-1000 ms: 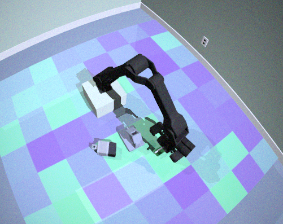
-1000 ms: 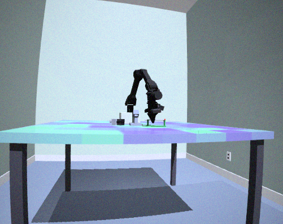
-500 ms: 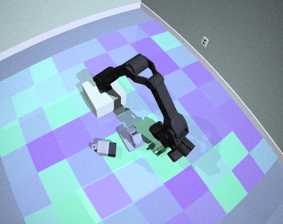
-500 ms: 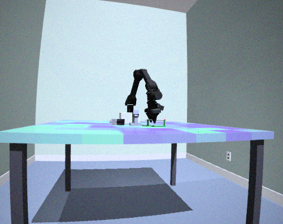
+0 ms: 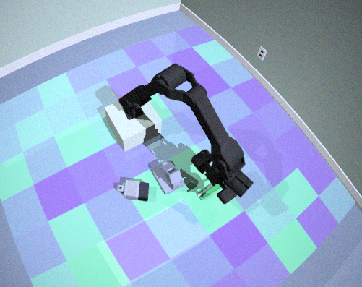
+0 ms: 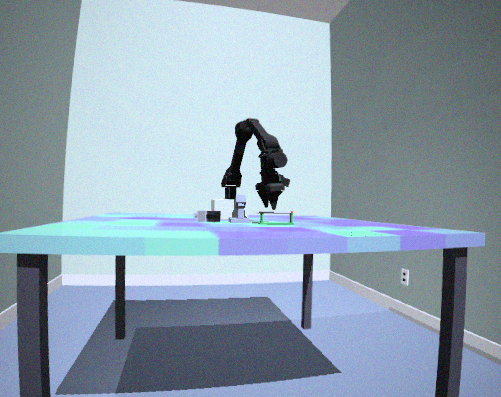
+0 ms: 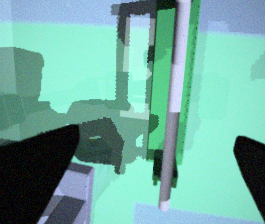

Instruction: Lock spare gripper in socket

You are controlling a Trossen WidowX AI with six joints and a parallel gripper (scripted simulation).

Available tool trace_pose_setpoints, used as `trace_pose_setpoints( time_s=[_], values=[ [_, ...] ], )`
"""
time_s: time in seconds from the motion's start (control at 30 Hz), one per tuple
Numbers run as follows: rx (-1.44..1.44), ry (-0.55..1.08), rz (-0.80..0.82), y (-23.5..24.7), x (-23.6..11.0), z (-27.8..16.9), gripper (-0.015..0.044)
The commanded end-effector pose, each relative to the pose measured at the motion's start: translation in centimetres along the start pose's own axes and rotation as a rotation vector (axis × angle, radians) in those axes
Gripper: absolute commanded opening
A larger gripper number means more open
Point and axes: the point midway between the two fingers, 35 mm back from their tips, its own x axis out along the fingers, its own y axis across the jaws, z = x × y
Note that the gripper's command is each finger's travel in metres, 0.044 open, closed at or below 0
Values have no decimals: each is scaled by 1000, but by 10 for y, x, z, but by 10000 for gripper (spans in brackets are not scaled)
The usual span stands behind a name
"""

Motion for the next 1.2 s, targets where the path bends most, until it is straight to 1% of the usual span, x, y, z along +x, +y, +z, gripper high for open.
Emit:
trace_pose_setpoints(
  time_s=[0.0,0.63,0.67,0.73,0.83,1.03,1.1,1.13,1.17],
  values=[
    [0,0,-1,1,-11,1,440],
    [1,5,29,8,-56,5,440],
    [1,5,31,8,-47,4,440],
    [1,5,31,8,-51,4,440],
    [1,5,30,7,-65,6,440],
    [1,5,29,11,-107,10,440],
    [1,5,29,11,-108,10,440],
    [9,13,28,10,-100,6,440],
    [42,39,30,13,-98,-5,440]
  ],
)
